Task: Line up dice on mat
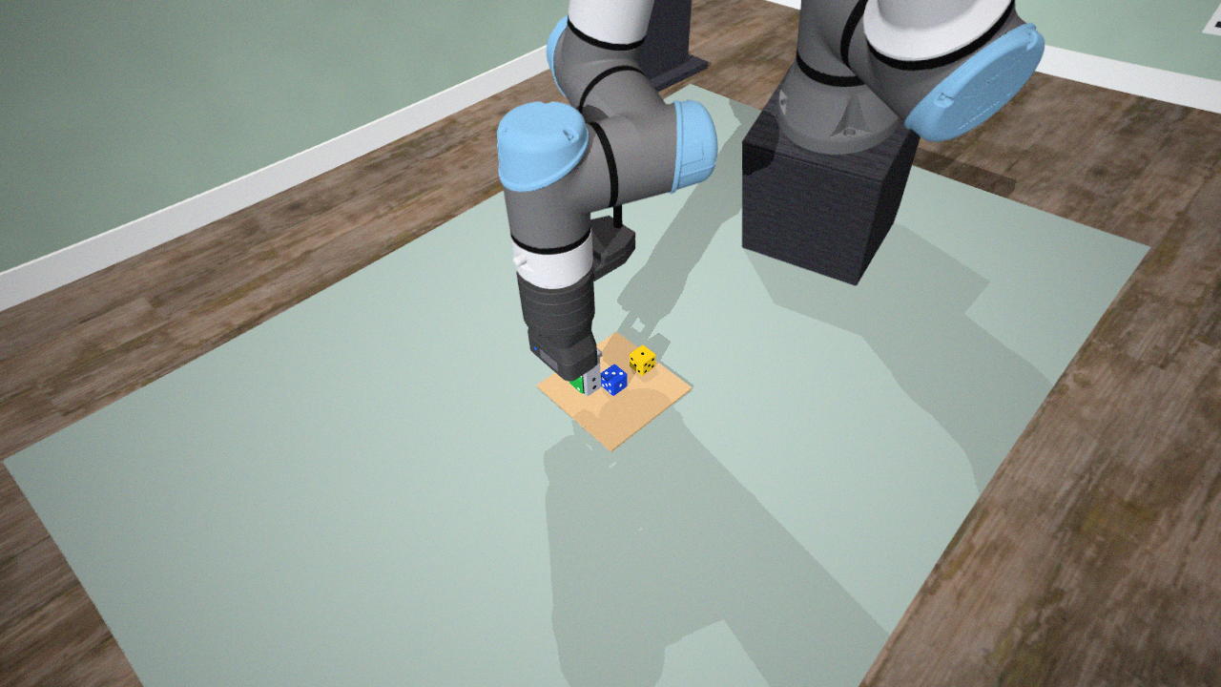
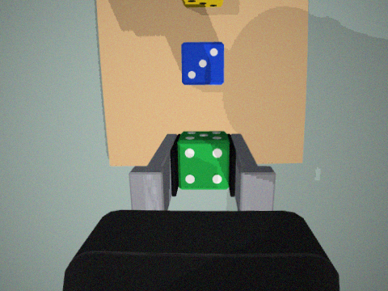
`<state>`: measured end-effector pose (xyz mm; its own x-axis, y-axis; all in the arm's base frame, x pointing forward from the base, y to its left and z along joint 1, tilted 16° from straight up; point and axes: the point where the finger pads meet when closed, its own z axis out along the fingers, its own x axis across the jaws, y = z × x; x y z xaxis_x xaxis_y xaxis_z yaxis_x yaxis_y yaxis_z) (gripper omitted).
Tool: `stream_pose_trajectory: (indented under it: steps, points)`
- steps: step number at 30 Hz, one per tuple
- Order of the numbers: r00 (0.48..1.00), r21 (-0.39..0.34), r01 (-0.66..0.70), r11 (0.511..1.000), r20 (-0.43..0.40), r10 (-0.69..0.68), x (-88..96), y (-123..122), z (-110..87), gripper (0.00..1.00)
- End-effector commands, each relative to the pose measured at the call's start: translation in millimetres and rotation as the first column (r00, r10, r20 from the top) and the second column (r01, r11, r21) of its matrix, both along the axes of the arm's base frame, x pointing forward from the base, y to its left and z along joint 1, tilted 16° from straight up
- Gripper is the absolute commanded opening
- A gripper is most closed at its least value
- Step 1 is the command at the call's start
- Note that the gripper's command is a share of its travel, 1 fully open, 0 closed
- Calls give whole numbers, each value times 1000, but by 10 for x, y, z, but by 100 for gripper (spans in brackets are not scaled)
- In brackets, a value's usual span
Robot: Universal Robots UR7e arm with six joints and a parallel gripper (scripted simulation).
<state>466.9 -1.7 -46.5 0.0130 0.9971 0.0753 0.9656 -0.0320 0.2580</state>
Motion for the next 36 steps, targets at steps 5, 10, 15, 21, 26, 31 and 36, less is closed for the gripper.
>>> stream_pose_trajectory:
  steps: [5,10,15,21,26,31,36]
  points:
    - [1000,-1,0,1000,2,0,77,13,-263,49]
    - [1000,-1,0,1000,2,0,102,17,-355,49]
    - [1000,-1,0,1000,2,0,107,18,-374,49]
    - [1000,-1,0,1000,2,0,108,19,-378,49]
    - [1000,-1,0,1000,2,0,108,19,-378,49]
    - [1000,-1,0,1000,2,0,108,19,-378,49]
    - [1000,-1,0,1000,2,0,108,19,-378,49]
